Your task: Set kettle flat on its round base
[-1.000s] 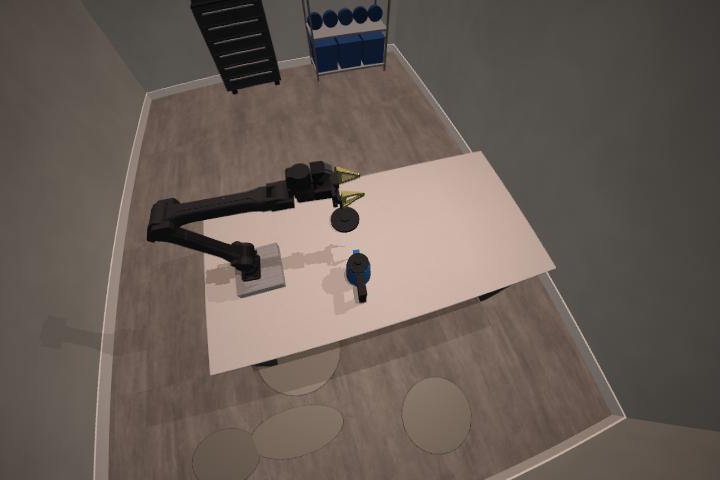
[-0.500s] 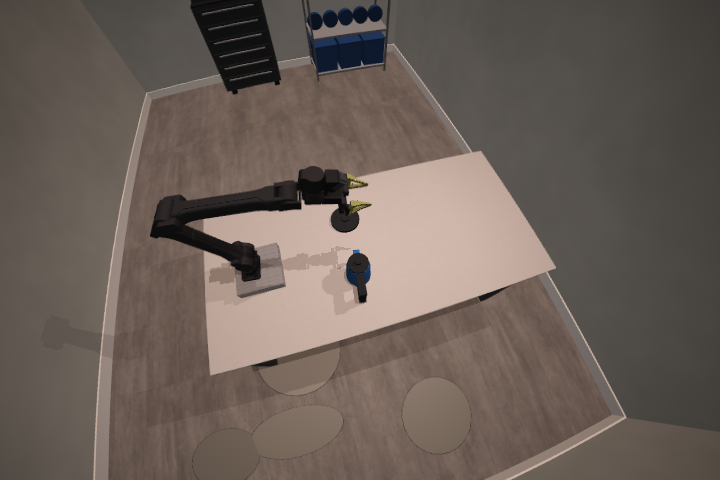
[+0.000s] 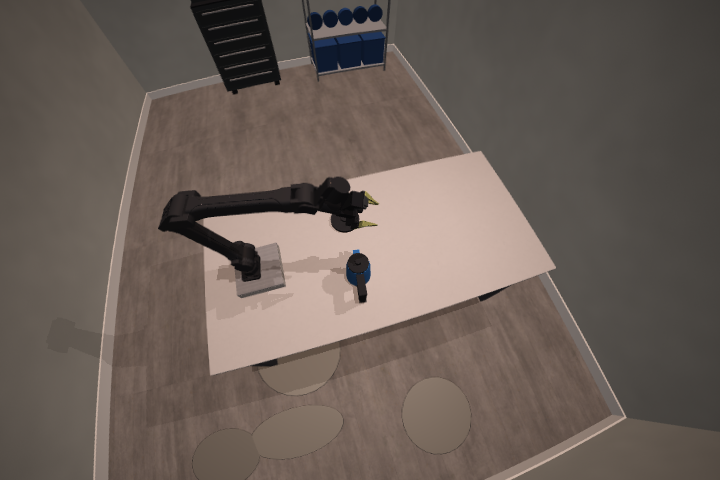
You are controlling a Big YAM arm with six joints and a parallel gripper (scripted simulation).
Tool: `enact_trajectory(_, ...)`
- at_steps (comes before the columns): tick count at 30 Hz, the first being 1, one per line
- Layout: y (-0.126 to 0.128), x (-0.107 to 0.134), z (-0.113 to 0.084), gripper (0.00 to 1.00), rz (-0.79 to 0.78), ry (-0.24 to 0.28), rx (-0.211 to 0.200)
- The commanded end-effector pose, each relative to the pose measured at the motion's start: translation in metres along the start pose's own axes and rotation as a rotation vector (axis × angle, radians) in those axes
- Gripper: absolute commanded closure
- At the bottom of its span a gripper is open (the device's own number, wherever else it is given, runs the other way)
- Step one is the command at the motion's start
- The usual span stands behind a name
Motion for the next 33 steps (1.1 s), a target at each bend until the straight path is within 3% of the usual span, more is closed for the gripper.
enact_trajectory(1,-0.005,-0.032,-0.002,0.26,0.133,0.003,0.032)
enact_trajectory(10,-0.041,-0.023,0.028,0.26,0.387,0.211,0.211)
enact_trajectory(12,-0.041,-0.023,0.028,0.26,0.387,0.211,0.211)
enact_trajectory(13,-0.050,-0.011,0.034,0.26,0.416,0.254,0.246)
enact_trajectory(14,-0.050,-0.021,0.033,0.26,0.444,0.253,0.256)
enact_trajectory(27,-0.099,-0.006,0.054,0.26,0.778,0.470,0.563)
enact_trajectory(29,-0.099,-0.006,0.054,0.26,0.778,0.470,0.563)
enact_trajectory(33,-0.111,-0.003,0.057,0.26,0.858,0.515,0.649)
Point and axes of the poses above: the point where the finger pads meet when closed, its own z axis out along the fingers, its own y axis across the jaws, x = y × z, the point moved 9 cm from there along -z, back along the fingers, and after that the axes turned 1 degree about z, right-handed, at the moved point
